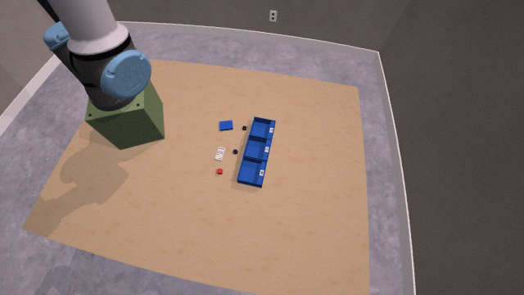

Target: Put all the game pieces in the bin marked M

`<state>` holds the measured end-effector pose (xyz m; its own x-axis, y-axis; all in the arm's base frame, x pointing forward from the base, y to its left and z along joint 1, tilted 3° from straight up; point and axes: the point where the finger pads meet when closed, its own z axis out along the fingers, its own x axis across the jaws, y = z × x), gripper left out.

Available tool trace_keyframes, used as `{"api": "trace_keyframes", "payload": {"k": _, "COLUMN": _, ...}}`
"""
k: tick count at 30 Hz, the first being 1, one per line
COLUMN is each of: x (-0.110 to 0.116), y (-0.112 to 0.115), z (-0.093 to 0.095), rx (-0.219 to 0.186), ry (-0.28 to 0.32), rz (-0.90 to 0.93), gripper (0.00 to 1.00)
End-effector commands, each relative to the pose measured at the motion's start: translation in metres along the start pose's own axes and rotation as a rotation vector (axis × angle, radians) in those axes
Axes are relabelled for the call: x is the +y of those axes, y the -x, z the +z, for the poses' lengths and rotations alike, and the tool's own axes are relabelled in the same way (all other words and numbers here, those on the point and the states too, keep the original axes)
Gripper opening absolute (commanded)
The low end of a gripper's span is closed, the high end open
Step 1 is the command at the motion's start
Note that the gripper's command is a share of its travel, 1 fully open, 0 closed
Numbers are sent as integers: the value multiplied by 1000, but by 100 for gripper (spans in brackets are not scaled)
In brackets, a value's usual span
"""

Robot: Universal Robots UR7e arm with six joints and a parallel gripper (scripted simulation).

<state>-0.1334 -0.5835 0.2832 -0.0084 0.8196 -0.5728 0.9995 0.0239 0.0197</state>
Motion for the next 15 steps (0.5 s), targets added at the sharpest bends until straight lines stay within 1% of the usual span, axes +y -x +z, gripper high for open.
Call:
{"api": "trace_keyframes", "payload": {"k": 1, "x": 0, "y": -23, "z": 36, "rx": -7, "ry": -4, "rz": 0, "gripper": 31}}
{"api": "trace_keyframes", "payload": {"k": 2, "x": 1, "y": -28, "z": 42, "rx": -7, "ry": -4, "rz": 0, "gripper": 31}}
{"api": "trace_keyframes", "payload": {"k": 4, "x": 1, "y": -28, "z": 42, "rx": -7, "ry": -4, "rz": 0, "gripper": 31}}
{"api": "trace_keyframes", "payload": {"k": 15, "x": 4, "y": -81, "z": 117, "rx": -7, "ry": -4, "rz": 0, "gripper": 31}}
